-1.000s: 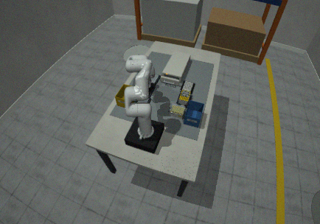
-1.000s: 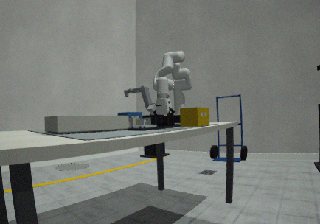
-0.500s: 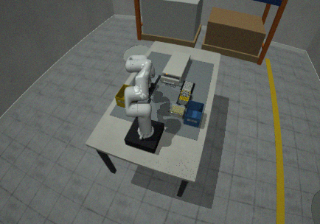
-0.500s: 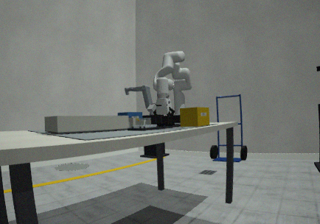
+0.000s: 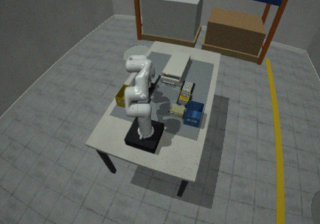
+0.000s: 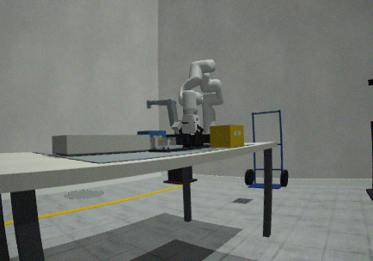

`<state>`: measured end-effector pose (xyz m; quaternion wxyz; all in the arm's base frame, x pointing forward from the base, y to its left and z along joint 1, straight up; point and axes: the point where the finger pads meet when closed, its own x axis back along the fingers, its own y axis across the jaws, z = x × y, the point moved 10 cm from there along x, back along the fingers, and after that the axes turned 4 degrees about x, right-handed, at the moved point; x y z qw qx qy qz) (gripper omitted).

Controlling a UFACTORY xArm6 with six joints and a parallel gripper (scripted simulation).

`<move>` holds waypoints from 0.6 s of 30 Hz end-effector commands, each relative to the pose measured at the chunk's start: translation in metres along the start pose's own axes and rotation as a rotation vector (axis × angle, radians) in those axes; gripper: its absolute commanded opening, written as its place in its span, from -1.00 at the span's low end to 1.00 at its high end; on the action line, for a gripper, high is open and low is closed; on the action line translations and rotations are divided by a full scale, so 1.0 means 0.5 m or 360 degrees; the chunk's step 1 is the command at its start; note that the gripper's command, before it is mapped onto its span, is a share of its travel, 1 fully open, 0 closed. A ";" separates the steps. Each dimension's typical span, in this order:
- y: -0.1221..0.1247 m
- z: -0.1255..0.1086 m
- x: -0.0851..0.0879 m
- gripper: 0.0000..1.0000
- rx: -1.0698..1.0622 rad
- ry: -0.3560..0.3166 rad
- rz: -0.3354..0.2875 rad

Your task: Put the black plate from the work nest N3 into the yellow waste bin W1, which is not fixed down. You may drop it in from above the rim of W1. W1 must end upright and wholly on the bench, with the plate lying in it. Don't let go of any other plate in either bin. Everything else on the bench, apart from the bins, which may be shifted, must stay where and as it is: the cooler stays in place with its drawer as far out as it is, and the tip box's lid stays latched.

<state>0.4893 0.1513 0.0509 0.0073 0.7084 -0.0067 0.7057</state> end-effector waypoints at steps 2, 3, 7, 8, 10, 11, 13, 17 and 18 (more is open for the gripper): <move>-0.001 0.003 0.003 -1.00 0.0000 0.0007 0.0002; -0.001 0.003 0.003 -1.00 0.0000 0.0007 0.0002; -0.001 0.003 0.007 -1.00 0.0000 0.0007 0.0002; -0.001 0.003 0.009 -1.00 0.0000 0.0007 0.0002; -0.001 0.003 0.011 -1.00 0.0000 0.0007 0.0002; -0.001 0.003 0.013 -1.00 0.0000 0.0007 0.0002; -0.001 0.003 0.015 -1.00 0.0000 0.0007 0.0002; -0.001 0.003 0.021 -1.00 0.0000 0.0007 0.0002; -0.001 0.003 0.022 -1.00 0.0000 0.0007 0.0002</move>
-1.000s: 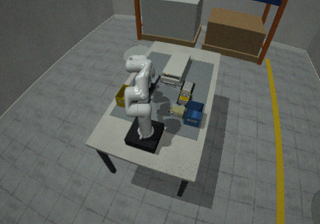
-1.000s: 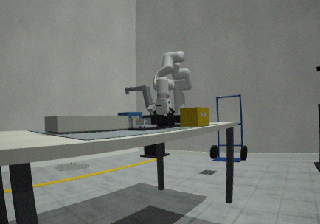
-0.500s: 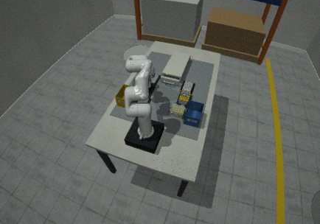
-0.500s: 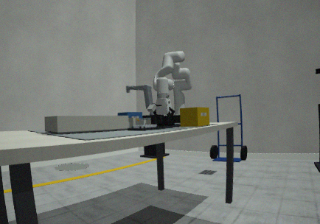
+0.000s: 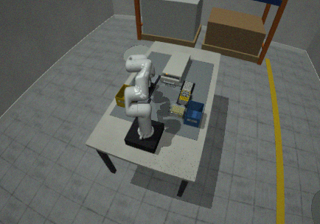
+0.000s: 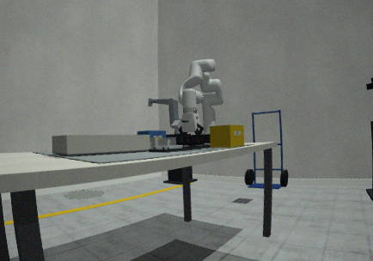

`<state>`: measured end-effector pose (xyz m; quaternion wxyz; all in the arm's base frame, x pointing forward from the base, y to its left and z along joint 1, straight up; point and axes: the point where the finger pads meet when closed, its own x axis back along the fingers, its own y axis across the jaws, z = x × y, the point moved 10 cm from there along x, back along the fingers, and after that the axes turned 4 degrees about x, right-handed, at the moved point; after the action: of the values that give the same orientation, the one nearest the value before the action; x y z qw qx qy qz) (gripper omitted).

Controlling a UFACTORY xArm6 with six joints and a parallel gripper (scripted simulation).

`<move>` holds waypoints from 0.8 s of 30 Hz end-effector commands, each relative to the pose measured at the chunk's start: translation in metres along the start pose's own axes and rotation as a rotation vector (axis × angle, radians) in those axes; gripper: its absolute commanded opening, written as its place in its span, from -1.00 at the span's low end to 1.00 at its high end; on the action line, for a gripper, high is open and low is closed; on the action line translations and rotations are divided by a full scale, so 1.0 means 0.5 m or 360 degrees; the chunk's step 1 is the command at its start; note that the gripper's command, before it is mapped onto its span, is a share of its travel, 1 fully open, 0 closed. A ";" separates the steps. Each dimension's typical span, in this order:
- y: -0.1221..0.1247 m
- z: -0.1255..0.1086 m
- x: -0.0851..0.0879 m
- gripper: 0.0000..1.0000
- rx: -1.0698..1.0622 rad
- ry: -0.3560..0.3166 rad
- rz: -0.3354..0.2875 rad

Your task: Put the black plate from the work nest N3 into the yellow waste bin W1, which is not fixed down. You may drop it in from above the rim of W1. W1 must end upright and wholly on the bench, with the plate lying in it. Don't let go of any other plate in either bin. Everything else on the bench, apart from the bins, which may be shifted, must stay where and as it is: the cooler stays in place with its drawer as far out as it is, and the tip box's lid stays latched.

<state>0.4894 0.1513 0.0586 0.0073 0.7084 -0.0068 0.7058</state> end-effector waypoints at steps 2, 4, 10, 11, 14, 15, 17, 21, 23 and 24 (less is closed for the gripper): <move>-0.001 0.002 0.007 -1.00 0.0000 0.0007 0.0002; -0.001 0.002 0.009 -1.00 0.0000 0.0007 0.0002; -0.001 0.002 0.017 -1.00 0.0000 0.0007 0.0002; -0.001 0.002 0.019 -1.00 0.0000 0.0007 0.0002; -0.001 0.002 0.023 -1.00 0.0000 0.0007 0.0002; -0.001 0.002 0.024 -1.00 0.0000 0.0007 0.0002; -0.001 0.002 0.027 -1.00 0.0000 0.0007 0.0002; -0.001 0.002 0.028 -1.00 0.0000 0.0007 0.0002; -0.001 0.002 0.028 -1.00 0.0000 0.0007 0.0002; -0.001 0.002 0.028 -1.00 0.0000 0.0007 0.0002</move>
<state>0.4895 0.1514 0.0709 0.0073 0.7084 -0.0068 0.7058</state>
